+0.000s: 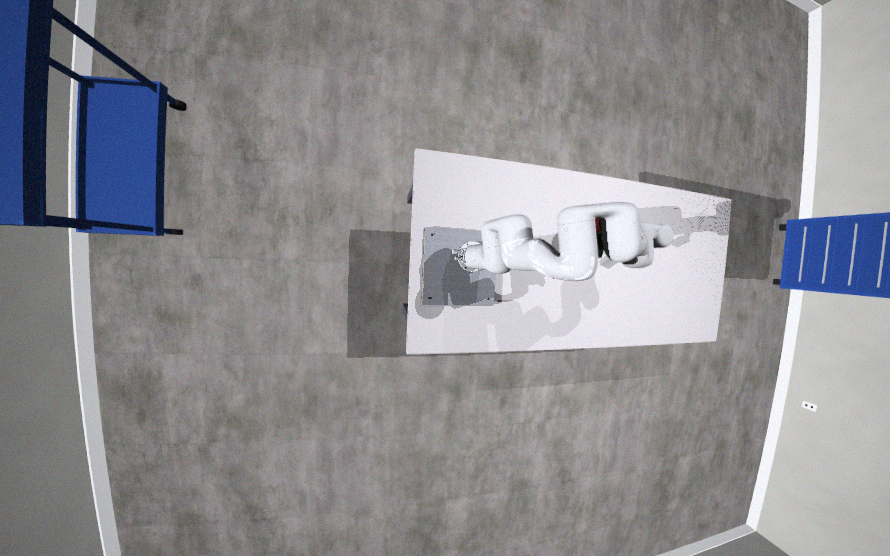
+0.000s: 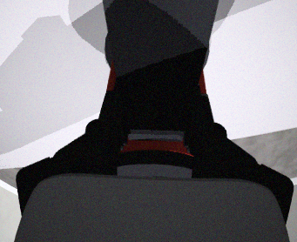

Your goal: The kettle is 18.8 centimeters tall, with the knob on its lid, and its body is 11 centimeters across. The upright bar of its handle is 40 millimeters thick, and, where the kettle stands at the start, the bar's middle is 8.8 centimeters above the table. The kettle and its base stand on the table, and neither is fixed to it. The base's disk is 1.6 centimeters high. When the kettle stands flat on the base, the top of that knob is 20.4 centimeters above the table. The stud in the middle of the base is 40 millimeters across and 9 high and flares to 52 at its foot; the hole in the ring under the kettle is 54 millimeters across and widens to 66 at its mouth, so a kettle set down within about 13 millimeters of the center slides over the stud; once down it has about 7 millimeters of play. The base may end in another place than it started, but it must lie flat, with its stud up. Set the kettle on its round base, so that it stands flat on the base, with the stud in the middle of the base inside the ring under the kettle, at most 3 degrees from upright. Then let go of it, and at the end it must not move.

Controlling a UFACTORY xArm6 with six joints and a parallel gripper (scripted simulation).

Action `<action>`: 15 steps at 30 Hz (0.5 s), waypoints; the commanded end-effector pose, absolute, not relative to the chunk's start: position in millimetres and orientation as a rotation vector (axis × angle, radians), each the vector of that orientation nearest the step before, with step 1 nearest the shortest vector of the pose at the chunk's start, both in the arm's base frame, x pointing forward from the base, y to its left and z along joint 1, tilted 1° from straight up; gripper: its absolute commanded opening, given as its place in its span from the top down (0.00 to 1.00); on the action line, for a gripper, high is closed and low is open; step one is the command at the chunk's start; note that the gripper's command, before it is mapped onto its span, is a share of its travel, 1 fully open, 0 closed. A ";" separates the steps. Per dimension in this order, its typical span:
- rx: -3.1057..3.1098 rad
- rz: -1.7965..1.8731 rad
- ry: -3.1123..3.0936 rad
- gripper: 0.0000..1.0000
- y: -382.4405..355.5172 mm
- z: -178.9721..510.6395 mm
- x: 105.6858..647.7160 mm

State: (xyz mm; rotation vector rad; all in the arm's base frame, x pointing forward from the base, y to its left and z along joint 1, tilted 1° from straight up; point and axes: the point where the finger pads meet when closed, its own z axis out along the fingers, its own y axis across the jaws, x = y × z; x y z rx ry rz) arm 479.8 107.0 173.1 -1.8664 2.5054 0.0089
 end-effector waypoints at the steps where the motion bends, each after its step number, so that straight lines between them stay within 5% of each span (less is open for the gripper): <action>1: -1.863 0.005 2.501 1.00 107.3 175.2 481.2; 15: -1.863 0.005 2.501 1.00 107.3 172.2 481.2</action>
